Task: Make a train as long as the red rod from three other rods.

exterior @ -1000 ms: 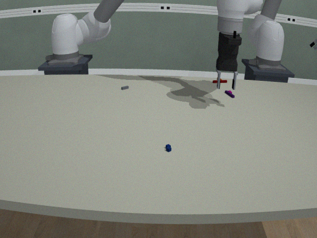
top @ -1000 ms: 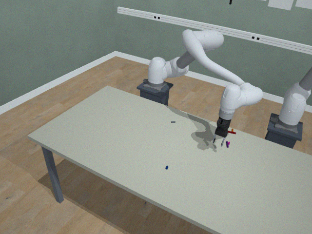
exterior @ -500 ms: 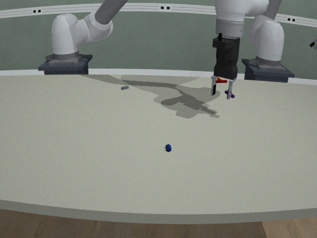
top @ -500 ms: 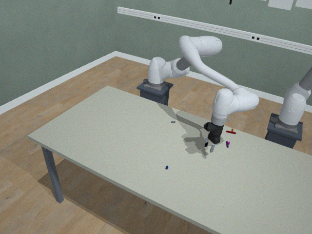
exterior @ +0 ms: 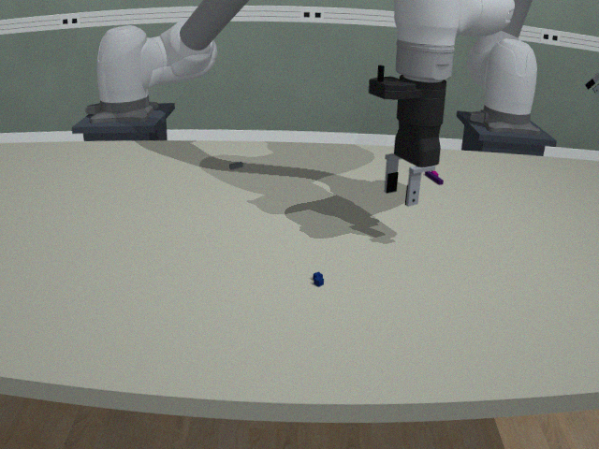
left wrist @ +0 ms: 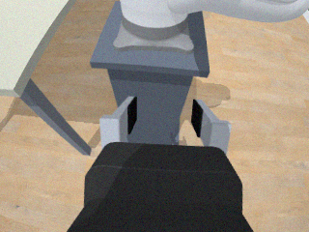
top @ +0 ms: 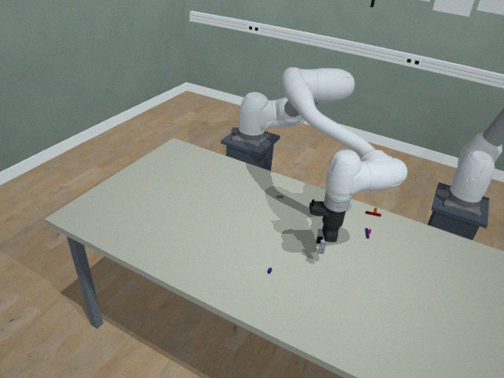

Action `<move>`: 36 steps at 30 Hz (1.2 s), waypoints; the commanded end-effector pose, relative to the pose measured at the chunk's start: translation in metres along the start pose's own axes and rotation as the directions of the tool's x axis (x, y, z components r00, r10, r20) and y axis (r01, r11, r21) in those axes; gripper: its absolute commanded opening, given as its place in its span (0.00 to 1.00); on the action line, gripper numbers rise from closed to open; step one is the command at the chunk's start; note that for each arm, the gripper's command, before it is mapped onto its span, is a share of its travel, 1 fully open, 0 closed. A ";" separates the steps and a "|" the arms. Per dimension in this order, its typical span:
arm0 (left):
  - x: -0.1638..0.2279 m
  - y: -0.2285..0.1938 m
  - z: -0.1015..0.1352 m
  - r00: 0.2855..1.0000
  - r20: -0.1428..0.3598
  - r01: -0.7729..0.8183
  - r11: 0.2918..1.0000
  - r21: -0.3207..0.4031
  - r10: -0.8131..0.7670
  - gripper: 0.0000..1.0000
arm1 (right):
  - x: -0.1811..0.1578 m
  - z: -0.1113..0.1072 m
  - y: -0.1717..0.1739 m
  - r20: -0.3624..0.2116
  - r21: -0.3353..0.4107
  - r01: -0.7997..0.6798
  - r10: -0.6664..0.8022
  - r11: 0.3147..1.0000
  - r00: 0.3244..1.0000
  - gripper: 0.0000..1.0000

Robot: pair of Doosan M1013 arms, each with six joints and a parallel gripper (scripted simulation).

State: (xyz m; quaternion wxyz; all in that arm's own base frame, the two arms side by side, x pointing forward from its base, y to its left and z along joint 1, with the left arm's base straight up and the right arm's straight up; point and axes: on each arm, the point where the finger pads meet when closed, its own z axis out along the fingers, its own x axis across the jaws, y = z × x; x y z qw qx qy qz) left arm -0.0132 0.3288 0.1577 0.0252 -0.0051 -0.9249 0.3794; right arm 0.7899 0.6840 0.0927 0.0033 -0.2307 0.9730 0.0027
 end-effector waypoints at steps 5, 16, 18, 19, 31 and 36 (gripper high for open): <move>0.000 -0.004 0.002 1.000 0.007 -0.001 1.000 0.006 0.001 1.00 | -0.019 0.000 -0.041 -0.006 0.008 -0.273 0.273 0.962 0.962 1.00; 0.000 -0.004 0.002 1.000 0.007 -0.001 1.000 0.006 0.001 1.00 | -0.045 0.001 -0.100 -0.002 0.010 -0.635 0.635 0.772 0.772 1.00; 0.000 -0.004 0.002 1.000 0.007 -0.001 1.000 0.006 0.001 1.00 | -0.049 0.001 -0.111 -0.002 0.010 -0.690 0.690 0.724 0.724 1.00; 0.000 -0.004 0.002 1.000 0.007 -0.001 1.000 0.006 0.001 1.00 | -0.051 0.002 -0.116 -0.001 0.011 -0.716 0.716 0.698 0.698 1.00; 0.000 -0.004 0.002 1.000 0.007 -0.001 1.000 0.006 0.001 1.00 | -0.070 0.004 -0.176 0.003 0.010 -0.933 0.933 0.360 0.360 1.00; 0.000 -0.004 0.002 1.000 0.007 -0.001 1.000 0.006 0.001 1.00 | -0.075 0.004 -0.190 0.004 0.010 -0.964 0.964 0.265 0.265 1.00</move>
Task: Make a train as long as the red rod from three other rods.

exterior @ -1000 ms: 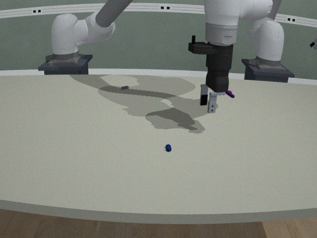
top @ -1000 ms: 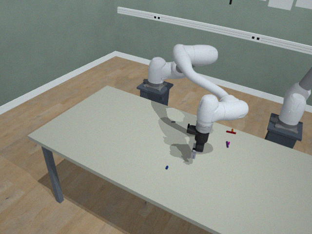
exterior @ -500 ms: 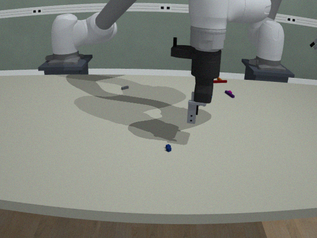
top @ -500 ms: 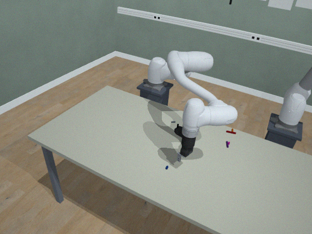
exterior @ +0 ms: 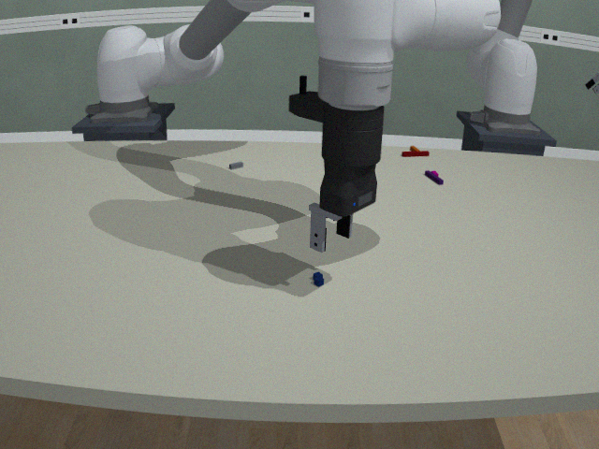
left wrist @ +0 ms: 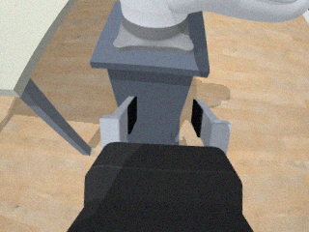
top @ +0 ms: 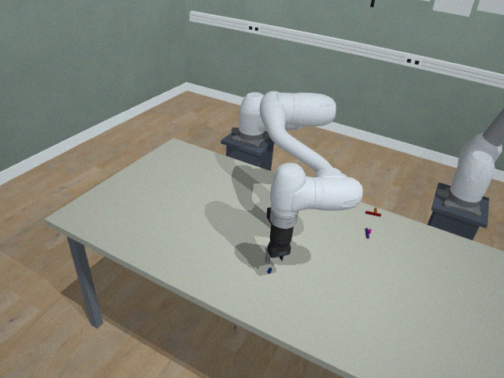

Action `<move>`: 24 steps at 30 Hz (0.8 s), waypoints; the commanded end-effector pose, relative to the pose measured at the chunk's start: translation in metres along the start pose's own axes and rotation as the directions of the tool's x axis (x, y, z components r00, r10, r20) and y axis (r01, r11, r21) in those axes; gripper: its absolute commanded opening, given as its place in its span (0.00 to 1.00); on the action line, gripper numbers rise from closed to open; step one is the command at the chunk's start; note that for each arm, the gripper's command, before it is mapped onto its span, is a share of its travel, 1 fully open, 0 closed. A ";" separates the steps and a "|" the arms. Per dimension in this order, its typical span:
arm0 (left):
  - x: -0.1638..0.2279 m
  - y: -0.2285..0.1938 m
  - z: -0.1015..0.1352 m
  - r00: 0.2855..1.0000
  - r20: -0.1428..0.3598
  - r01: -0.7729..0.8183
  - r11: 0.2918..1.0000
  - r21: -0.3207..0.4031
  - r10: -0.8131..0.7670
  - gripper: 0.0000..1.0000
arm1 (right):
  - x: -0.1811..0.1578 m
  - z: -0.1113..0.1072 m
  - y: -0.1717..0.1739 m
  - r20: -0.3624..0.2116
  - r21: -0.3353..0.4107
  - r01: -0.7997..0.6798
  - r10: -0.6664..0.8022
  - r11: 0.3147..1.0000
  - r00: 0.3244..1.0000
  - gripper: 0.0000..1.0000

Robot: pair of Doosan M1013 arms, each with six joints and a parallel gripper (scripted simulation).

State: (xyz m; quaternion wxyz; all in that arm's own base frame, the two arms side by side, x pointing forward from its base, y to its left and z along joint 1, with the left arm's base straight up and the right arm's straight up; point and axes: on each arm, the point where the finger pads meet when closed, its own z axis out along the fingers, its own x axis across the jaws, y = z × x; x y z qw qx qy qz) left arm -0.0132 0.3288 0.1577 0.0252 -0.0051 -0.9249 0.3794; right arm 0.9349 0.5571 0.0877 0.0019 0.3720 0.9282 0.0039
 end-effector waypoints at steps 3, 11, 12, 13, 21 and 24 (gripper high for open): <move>0.000 -0.004 0.002 1.000 0.007 -0.001 1.000 0.006 0.001 1.00 | -0.013 -0.001 -0.002 0.002 0.010 -0.084 0.084 0.996 0.996 1.00; 0.000 -0.004 0.002 1.000 0.007 -0.001 1.000 0.006 0.001 1.00 | -0.011 -0.001 -0.002 0.002 0.011 -0.084 0.084 0.996 0.996 0.54; 0.000 -0.004 0.002 1.000 0.007 -0.001 1.000 0.006 0.001 1.00 | -0.011 -0.001 -0.002 0.002 0.010 -0.083 0.083 0.997 0.997 0.54; 0.000 -0.004 0.002 1.000 0.007 -0.001 1.000 0.006 0.001 1.00 | -0.011 -0.001 -0.002 0.003 0.010 -0.082 0.082 0.997 0.997 0.54; 0.000 -0.004 0.002 1.000 0.007 -0.001 1.000 0.006 0.001 1.00 | -0.011 -0.001 -0.002 0.003 0.010 -0.082 0.082 0.997 0.997 0.54; 0.000 -0.004 0.002 1.000 0.007 -0.001 1.000 0.006 0.001 1.00 | -0.011 -0.001 -0.002 0.003 0.010 -0.082 0.082 0.997 0.997 0.54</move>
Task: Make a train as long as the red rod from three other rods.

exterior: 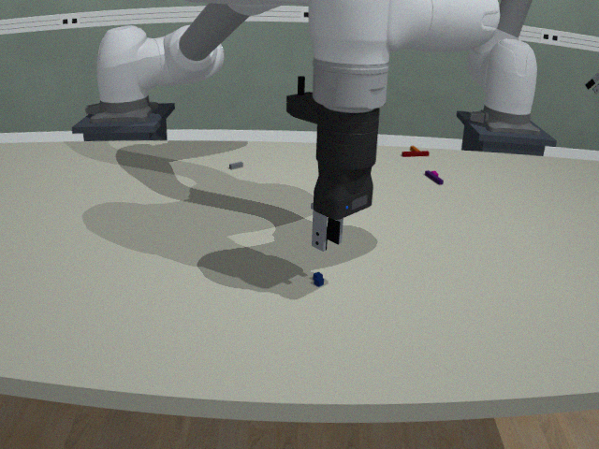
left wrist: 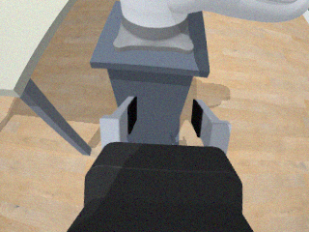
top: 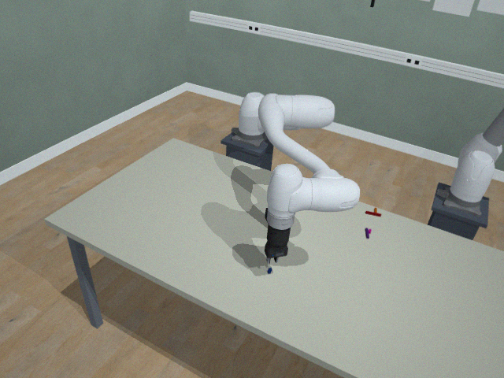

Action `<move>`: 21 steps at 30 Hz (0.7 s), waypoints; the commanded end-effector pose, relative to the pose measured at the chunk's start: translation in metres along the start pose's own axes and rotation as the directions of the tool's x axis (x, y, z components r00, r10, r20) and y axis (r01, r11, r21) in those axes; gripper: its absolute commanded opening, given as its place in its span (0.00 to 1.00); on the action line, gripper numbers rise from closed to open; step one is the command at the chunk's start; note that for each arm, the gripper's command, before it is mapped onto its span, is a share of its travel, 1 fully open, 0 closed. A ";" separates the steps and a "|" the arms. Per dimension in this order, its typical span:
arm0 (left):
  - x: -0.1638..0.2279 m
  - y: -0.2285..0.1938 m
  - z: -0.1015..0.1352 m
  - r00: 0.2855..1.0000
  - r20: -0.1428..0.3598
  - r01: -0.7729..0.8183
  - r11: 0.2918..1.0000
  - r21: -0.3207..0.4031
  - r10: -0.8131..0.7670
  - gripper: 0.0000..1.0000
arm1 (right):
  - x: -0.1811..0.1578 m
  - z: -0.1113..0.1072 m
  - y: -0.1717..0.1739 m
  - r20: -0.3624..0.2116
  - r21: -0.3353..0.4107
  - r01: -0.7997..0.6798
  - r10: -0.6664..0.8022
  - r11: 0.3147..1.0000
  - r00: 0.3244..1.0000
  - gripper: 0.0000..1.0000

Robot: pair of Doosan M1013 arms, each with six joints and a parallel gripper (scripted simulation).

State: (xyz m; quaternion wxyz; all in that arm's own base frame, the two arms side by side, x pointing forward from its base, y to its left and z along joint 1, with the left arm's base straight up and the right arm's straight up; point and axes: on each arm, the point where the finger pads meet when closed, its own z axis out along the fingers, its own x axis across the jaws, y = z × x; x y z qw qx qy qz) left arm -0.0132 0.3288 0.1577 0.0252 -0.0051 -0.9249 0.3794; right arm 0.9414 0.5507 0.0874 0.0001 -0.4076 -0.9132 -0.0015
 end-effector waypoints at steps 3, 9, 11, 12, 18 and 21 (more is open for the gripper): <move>0.000 -0.004 0.002 1.000 0.007 -0.001 1.000 0.006 0.001 1.00 | -0.002 -0.001 -0.001 0.004 0.004 -0.005 0.005 1.000 1.000 0.54; 0.000 -0.004 0.002 1.000 0.007 -0.001 1.000 0.006 0.001 1.00 | -0.002 0.004 -0.001 0.004 0.003 -0.005 0.005 1.000 1.000 0.54; 0.000 -0.004 0.002 1.000 0.007 -0.001 1.000 0.006 0.001 1.00 | -0.002 0.006 -0.001 0.004 0.002 -0.005 0.005 1.000 1.000 0.54; 0.000 -0.004 0.002 1.000 0.007 -0.001 1.000 0.006 0.001 1.00 | -0.002 0.007 -0.001 0.004 0.002 -0.005 0.005 1.000 1.000 0.54; 0.000 -0.004 0.002 1.000 0.007 -0.001 1.000 0.006 0.001 1.00 | -0.002 0.011 -0.001 0.004 0.002 -0.005 0.005 1.000 1.000 0.54; 0.000 -0.004 0.002 1.000 0.007 -0.001 1.000 0.006 0.001 1.00 | -0.002 0.015 -0.001 0.004 0.003 -0.005 0.005 1.000 1.000 0.54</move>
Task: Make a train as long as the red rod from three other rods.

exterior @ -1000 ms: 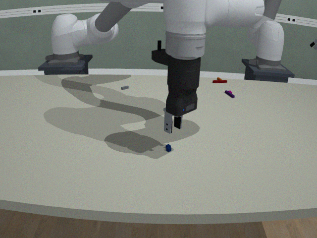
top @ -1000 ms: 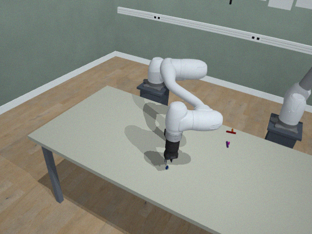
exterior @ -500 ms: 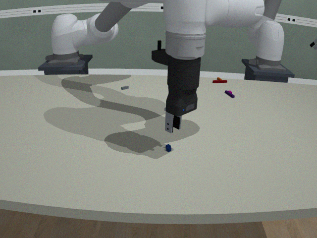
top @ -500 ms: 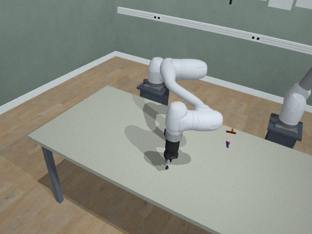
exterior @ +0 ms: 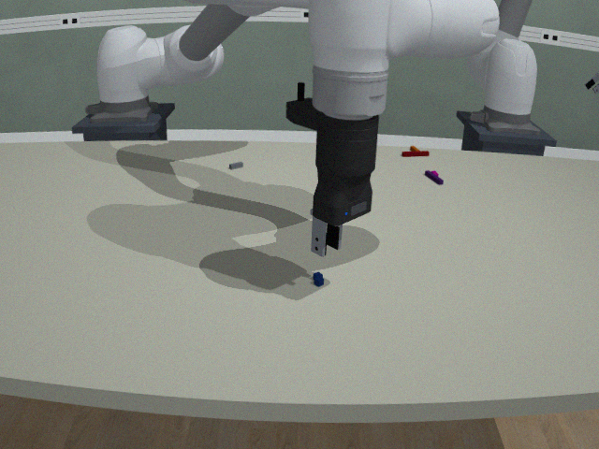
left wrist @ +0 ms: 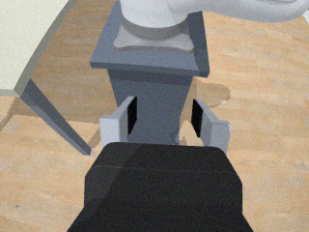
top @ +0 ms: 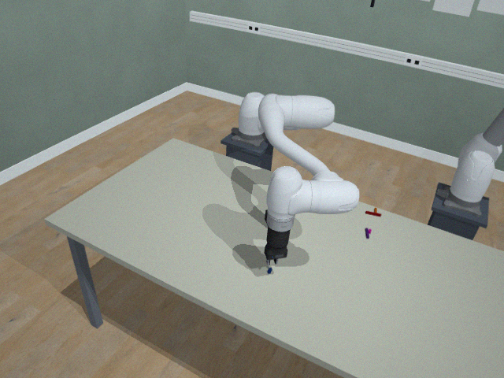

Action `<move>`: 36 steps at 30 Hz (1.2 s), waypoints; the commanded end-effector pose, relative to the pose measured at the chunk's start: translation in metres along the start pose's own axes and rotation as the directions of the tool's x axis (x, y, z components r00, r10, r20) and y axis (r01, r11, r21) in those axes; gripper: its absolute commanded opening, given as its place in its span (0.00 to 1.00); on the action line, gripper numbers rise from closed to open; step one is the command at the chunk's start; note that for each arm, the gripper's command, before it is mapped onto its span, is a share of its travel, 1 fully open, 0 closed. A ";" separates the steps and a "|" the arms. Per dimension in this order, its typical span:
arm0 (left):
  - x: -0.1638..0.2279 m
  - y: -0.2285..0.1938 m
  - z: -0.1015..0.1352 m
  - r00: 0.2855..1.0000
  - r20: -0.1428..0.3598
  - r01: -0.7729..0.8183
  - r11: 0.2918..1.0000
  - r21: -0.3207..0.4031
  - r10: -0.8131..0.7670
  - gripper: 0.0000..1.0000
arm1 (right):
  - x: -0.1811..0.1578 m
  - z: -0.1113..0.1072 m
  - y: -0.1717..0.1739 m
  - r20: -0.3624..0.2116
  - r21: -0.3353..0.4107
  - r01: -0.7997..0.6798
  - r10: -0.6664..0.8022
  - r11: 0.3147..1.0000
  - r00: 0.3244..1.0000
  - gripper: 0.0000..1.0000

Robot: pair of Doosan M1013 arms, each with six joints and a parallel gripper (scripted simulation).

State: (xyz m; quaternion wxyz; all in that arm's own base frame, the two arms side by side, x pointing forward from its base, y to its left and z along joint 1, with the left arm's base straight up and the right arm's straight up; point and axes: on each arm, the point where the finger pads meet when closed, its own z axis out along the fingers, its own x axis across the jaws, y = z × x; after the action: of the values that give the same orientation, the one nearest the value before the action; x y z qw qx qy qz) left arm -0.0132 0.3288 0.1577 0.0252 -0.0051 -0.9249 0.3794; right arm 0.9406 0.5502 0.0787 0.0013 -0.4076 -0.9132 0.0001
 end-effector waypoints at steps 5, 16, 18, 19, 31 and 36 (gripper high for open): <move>0.000 -0.004 0.002 1.000 0.007 -0.001 1.000 0.006 0.001 1.00 | -0.002 0.013 0.000 0.005 -0.001 -0.005 0.005 1.000 1.000 0.54; 0.000 -0.004 0.002 1.000 0.007 -0.001 1.000 0.006 0.001 1.00 | -0.002 0.028 0.001 0.005 0.000 -0.005 0.005 1.000 1.000 0.54; 0.000 -0.004 0.002 1.000 0.007 -0.001 1.000 0.006 0.001 1.00 | -0.002 0.031 0.001 0.005 -0.001 -0.005 0.005 1.000 1.000 0.54; 0.000 -0.004 0.002 1.000 0.007 -0.001 1.000 0.006 0.001 1.00 | -0.003 0.032 0.001 0.005 -0.001 -0.005 0.005 1.000 1.000 0.54; 0.000 -0.004 0.002 1.000 0.007 -0.001 1.000 0.006 0.001 1.00 | -0.003 0.042 0.001 0.005 -0.002 -0.005 0.005 1.000 1.000 0.54; 0.000 -0.004 0.002 1.000 0.007 -0.001 1.000 0.006 0.001 1.00 | -0.003 0.043 0.002 0.006 -0.004 -0.004 0.005 1.000 1.000 0.54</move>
State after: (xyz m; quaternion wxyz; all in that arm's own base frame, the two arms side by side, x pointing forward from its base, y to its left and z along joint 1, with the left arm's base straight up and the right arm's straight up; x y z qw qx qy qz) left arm -0.0132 0.3288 0.1577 0.0252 -0.0051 -0.9249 0.3794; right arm 0.9415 0.5507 0.0376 0.0011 -0.4077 -0.9131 -0.0001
